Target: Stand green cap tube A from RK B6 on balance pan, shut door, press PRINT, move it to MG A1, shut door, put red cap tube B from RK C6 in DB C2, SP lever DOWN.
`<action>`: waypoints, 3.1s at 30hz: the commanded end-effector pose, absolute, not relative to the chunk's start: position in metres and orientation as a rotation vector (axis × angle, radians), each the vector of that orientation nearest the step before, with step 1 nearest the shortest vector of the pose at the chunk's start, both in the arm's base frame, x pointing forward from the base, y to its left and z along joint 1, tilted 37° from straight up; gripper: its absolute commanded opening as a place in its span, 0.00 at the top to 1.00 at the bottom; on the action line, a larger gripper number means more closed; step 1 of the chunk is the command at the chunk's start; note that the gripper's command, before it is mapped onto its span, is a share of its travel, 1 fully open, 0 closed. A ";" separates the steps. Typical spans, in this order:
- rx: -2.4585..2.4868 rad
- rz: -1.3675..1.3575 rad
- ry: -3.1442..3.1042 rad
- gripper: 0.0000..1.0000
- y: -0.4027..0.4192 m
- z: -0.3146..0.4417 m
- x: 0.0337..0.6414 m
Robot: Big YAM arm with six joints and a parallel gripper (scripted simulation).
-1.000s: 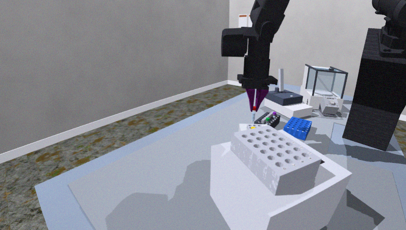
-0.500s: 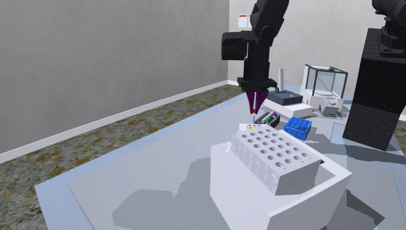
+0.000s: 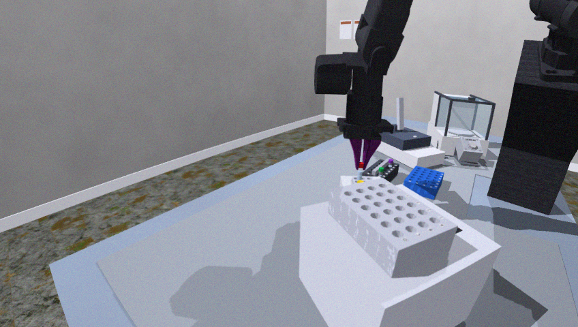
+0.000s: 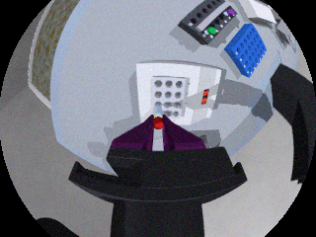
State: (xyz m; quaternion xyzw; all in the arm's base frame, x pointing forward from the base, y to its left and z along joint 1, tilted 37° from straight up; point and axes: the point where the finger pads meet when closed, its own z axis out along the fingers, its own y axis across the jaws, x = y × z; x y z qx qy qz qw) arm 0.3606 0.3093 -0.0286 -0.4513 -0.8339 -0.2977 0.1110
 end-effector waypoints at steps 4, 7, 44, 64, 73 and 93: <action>-1.336 -0.889 -2.444 0.91 0.311 -0.025 0.365; -1.336 -0.889 -2.444 0.91 0.311 -0.025 0.365; -1.336 -0.889 -2.444 0.91 0.311 -0.025 0.365; -1.336 -0.889 -2.444 0.91 0.311 -0.025 0.365; -1.336 -0.889 -2.444 0.91 0.311 -0.025 0.364; -1.336 -0.889 -2.444 0.91 0.311 -0.025 0.364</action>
